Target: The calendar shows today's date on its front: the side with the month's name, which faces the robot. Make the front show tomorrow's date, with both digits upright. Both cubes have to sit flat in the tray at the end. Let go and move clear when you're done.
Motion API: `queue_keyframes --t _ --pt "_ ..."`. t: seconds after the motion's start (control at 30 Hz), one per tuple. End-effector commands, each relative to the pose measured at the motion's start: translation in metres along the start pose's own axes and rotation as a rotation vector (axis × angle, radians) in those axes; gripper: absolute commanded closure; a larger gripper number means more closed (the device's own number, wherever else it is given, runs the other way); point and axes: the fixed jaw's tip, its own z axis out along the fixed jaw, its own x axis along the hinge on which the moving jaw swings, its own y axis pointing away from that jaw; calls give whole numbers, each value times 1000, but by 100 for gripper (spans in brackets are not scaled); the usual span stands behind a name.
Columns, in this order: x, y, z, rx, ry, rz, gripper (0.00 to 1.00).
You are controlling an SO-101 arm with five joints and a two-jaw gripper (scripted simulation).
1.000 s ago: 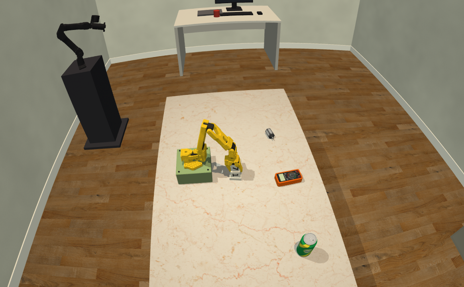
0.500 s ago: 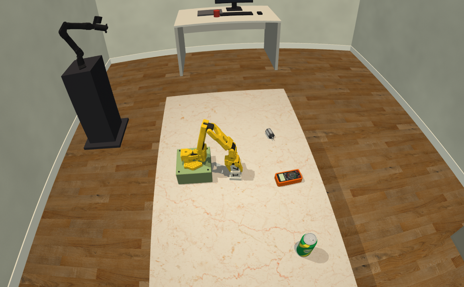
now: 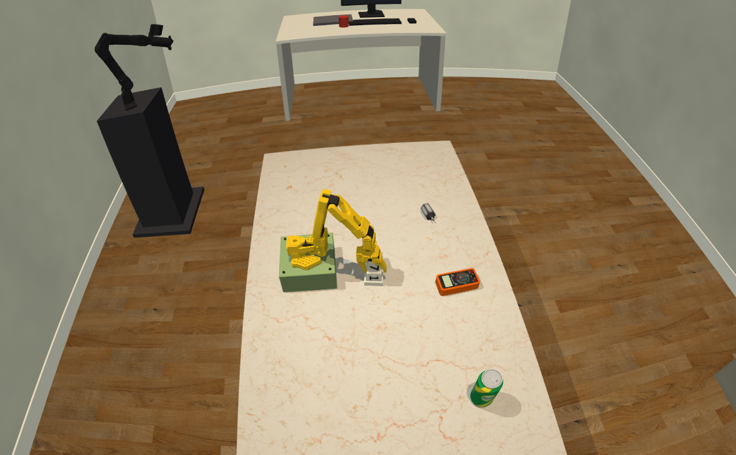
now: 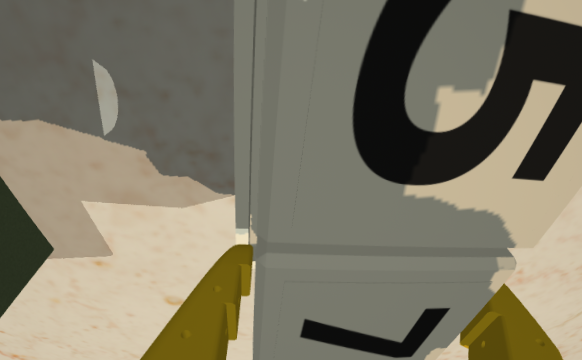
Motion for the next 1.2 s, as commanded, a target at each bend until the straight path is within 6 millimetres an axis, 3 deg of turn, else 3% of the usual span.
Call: queue_keyframes --t 0.0,0.37,0.93,1.17 --pt "-1 3 2 -13 -3 4 64" --pt "-1 2 -3 -13 -3 4 64" --pt "-1 1 -51 -13 -3 4 64" --pt "-1 3 -58 -13 -3 4 64"
